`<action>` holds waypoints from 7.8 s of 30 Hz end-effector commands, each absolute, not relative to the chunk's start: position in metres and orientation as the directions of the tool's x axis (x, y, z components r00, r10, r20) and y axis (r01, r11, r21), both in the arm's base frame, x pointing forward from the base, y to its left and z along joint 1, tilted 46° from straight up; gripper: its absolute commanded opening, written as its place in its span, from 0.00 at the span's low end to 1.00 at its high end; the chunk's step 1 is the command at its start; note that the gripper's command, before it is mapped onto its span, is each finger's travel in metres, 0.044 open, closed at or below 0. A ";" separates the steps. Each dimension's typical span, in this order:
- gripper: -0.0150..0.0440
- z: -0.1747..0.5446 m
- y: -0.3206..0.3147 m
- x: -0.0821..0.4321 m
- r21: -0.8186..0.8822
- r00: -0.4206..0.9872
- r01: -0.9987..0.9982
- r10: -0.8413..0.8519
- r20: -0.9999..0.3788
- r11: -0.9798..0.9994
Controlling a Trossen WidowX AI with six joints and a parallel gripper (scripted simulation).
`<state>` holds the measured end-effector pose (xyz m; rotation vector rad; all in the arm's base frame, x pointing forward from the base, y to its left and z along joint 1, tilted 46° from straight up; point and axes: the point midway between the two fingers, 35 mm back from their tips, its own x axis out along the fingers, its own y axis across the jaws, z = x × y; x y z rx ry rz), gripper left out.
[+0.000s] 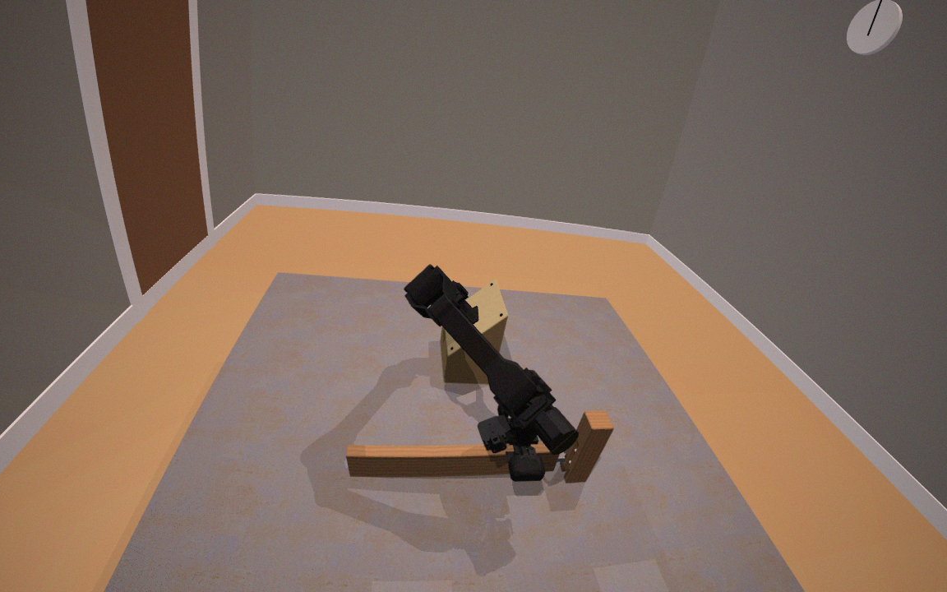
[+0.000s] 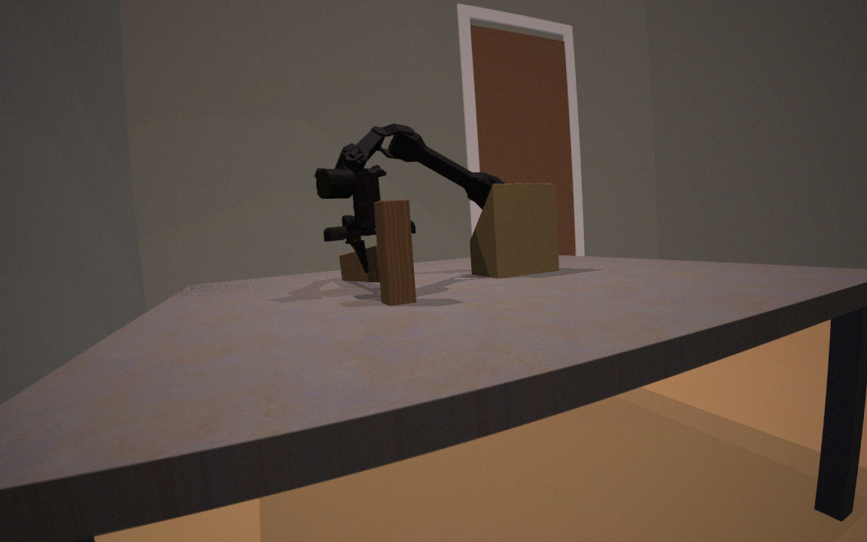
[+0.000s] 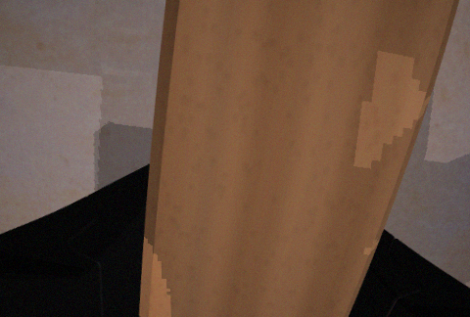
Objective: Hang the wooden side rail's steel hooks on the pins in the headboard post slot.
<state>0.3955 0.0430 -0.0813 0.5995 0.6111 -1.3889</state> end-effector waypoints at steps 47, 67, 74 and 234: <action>0.25 -0.081 0.055 0.396 0.037 0.101 0.994 -0.705 -0.702 0.106; 0.25 -0.083 0.056 0.394 0.037 0.101 0.994 -0.705 -0.702 0.106; 0.25 -0.084 0.057 0.395 0.037 0.101 0.994 -0.704 -0.702 0.106; 0.25 -0.096 0.069 0.394 0.038 0.101 0.994 -0.704 -0.703 0.105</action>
